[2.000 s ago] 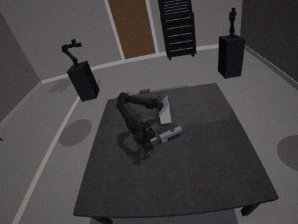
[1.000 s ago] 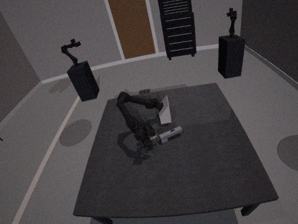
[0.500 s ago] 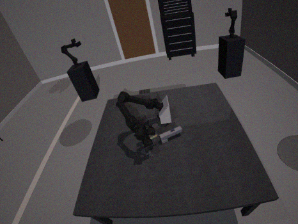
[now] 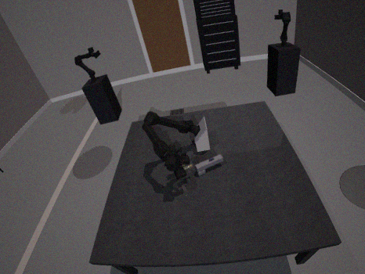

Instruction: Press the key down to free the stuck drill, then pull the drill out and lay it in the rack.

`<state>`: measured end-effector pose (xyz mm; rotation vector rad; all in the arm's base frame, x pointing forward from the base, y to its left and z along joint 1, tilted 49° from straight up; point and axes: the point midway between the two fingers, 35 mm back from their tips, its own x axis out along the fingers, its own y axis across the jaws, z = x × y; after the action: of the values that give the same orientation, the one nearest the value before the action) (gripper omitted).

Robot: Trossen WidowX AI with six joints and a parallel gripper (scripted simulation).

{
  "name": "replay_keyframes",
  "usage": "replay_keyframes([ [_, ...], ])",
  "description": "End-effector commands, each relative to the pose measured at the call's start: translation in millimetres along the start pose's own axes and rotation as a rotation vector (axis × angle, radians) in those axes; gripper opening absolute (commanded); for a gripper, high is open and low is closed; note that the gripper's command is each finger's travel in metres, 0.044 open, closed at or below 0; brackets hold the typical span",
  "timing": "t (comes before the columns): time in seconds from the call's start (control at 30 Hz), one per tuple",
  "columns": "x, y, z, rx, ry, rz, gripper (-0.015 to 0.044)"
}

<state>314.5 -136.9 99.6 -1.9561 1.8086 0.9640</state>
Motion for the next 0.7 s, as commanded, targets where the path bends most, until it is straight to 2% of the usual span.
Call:
replay_keyframes([
  [0.0, -0.1, 6.3, -1.7, 0.004, 0.003, 0.001, 0.0],
  [0.67, -0.5, 39.5, -11.3, 0.003, 0.003, 0.002, 0.0],
])
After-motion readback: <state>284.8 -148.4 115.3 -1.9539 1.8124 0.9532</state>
